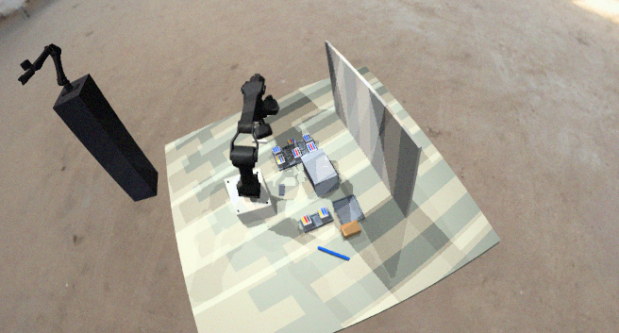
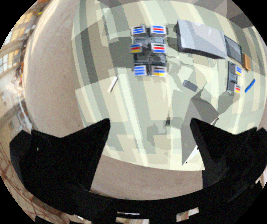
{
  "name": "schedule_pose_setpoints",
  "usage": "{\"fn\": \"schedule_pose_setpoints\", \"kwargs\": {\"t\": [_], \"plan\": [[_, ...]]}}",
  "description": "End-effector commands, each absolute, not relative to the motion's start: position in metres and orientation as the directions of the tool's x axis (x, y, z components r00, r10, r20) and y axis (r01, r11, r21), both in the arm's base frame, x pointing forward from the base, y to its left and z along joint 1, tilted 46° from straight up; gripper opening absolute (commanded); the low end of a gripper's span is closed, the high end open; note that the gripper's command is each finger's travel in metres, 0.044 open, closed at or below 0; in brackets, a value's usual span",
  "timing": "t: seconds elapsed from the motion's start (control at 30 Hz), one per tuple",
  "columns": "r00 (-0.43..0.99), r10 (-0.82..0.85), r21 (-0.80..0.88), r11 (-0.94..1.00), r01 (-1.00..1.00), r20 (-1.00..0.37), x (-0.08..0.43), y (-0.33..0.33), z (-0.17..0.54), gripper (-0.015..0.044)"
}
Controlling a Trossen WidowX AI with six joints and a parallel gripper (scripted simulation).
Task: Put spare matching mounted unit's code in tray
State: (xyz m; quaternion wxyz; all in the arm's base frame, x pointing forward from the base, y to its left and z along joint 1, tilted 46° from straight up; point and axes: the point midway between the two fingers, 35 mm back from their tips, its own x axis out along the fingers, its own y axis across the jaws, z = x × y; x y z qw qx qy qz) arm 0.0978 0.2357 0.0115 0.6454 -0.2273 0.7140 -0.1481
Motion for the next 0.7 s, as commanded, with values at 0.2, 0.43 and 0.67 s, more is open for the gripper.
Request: {"fn": "schedule_pose_setpoints", "kwargs": {"t": [0.2,0.43,0.67], "plan": [[0.035,-0.588,-0.587,0.799,-0.131,-0.808,0.259,0.2,0.012,0.044],[0.049,-0.68,-0.68,0.722,-0.128,-0.731,0.35,0.131,0.017,0.044],[0.045,-0.707,-0.706,0.695,-0.135,-0.705,0.368,0.11,0.019,0.044]]}}
